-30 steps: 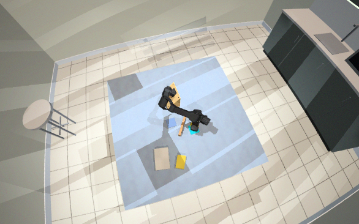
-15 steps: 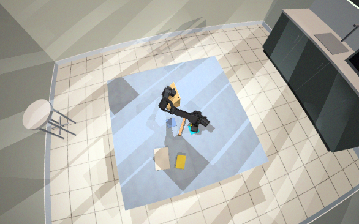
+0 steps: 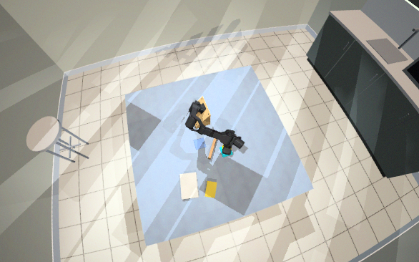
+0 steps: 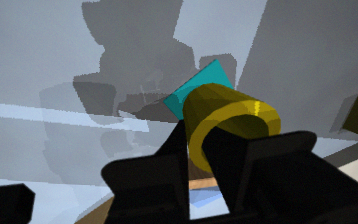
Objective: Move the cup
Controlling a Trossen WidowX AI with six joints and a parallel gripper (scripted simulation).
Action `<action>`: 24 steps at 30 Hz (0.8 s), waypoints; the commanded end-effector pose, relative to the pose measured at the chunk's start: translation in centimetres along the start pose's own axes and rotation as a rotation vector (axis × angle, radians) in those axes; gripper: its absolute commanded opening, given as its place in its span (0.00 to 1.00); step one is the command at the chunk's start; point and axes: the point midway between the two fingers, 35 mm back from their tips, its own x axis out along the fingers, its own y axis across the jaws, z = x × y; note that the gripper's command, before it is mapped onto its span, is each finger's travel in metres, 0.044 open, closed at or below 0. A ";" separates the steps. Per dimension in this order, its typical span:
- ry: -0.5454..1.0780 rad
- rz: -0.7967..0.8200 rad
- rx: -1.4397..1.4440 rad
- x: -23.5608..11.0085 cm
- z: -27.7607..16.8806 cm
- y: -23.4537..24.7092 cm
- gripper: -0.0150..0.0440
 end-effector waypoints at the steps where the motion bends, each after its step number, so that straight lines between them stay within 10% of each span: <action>1: -0.001 0.000 0.002 -0.1 0.0 0.0 0.25; 7: -0.001 0.000 0.002 -0.1 0.0 0.0 0.50; 24: -0.001 0.000 -0.001 -1.5 0.1 -0.1 0.50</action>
